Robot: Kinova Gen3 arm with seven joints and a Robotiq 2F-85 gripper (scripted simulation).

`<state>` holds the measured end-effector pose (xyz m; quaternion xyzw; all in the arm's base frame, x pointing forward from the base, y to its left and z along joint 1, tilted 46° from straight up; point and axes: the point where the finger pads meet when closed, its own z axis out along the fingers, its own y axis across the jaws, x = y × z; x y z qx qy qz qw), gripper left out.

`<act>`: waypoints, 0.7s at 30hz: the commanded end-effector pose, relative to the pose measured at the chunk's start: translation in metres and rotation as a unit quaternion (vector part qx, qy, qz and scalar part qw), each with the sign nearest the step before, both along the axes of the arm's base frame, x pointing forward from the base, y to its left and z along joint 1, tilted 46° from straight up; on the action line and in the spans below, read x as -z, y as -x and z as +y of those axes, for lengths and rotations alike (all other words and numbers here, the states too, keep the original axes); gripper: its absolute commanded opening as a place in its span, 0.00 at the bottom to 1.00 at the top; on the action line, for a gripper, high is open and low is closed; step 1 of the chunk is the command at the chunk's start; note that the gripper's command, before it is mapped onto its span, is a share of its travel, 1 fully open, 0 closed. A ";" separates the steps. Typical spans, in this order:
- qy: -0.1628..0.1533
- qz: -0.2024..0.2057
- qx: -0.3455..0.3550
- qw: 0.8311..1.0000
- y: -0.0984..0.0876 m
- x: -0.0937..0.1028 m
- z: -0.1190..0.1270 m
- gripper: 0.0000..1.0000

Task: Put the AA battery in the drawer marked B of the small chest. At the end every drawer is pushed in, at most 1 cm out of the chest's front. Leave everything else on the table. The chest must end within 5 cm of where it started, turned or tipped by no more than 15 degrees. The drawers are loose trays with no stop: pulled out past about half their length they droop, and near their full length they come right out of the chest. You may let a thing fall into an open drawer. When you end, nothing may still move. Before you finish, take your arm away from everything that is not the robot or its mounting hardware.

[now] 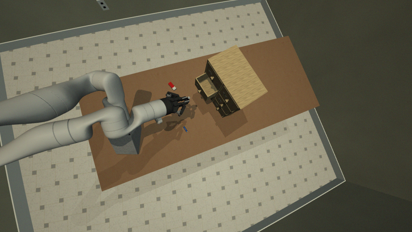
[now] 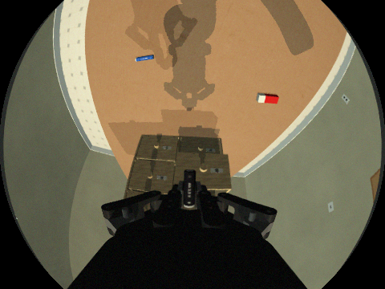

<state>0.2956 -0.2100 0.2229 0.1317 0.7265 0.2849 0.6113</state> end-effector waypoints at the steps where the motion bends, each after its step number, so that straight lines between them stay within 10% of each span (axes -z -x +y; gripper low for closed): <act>1: -0.017 -0.029 0.015 0.999 0.002 -0.002 0.002 0.09; 21: -0.032 -0.103 0.070 0.992 0.003 0.000 0.003 0.09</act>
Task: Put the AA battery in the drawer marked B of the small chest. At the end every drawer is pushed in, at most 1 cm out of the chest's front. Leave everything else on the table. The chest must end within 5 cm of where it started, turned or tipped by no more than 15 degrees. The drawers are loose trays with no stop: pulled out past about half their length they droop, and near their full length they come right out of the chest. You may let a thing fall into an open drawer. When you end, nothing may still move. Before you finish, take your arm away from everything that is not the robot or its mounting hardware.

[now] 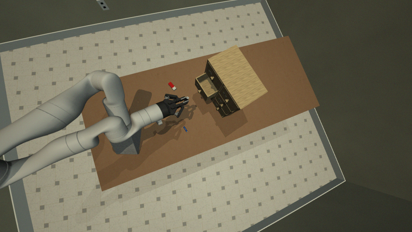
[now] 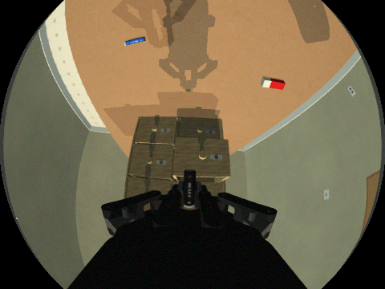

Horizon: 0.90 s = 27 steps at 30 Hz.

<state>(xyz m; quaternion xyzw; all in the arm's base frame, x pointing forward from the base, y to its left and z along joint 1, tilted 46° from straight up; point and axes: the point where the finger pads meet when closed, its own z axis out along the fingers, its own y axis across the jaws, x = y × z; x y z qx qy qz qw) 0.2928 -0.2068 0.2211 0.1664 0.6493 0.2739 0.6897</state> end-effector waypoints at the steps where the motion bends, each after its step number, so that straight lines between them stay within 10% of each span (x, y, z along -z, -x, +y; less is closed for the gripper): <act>1: -0.008 -0.013 0.007 1.000 0.001 -0.002 -0.001 0.09; 27: -0.010 -0.026 0.016 0.999 0.001 -0.002 0.000 0.09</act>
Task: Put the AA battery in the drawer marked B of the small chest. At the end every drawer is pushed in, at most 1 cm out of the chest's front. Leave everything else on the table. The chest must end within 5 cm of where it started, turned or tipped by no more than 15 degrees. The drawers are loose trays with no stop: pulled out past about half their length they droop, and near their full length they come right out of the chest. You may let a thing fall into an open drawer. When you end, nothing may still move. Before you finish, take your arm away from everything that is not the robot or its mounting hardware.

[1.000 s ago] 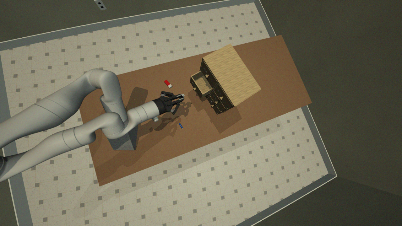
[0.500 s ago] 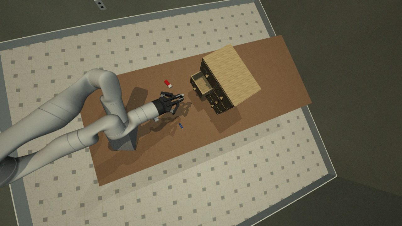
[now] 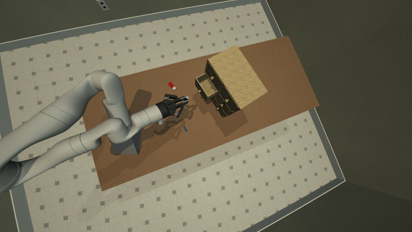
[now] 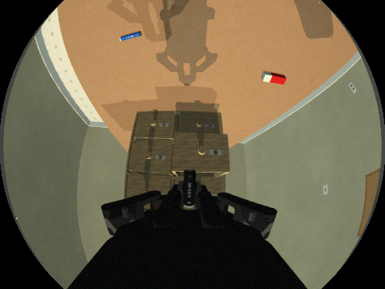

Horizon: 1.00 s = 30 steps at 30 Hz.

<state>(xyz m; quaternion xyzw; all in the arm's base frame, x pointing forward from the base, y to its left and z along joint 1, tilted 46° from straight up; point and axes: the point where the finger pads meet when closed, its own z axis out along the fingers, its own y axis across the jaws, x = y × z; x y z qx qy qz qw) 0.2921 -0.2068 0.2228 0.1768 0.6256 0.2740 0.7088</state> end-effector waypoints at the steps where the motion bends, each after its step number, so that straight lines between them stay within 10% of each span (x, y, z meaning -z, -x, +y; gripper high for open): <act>1: 0.000 0.000 0.000 1.000 0.000 0.000 0.000 0.09; 30: 0.000 0.000 0.000 1.000 -0.042 -0.019 -0.006 0.09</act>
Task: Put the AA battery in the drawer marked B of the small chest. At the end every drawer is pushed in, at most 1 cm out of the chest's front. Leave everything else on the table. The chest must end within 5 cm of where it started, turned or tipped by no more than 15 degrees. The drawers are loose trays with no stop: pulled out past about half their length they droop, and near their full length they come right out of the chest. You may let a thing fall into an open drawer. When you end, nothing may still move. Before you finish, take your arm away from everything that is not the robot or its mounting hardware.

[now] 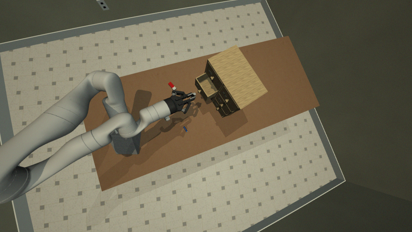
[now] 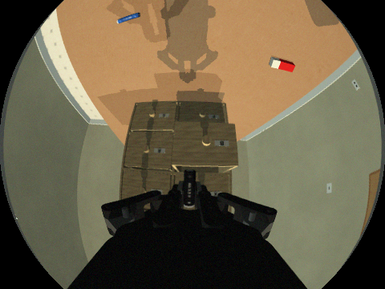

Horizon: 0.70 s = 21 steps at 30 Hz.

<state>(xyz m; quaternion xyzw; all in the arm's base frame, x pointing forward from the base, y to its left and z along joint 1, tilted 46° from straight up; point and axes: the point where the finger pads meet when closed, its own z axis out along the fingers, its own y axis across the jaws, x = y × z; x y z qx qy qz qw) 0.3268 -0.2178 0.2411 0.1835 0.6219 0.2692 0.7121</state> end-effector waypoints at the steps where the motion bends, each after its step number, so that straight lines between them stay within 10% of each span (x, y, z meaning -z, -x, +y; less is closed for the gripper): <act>1: 0.002 0.002 -0.009 1.000 -0.010 -0.003 0.005 0.09; 21: 0.002 0.002 -0.009 1.000 -0.076 -0.033 -0.004 0.09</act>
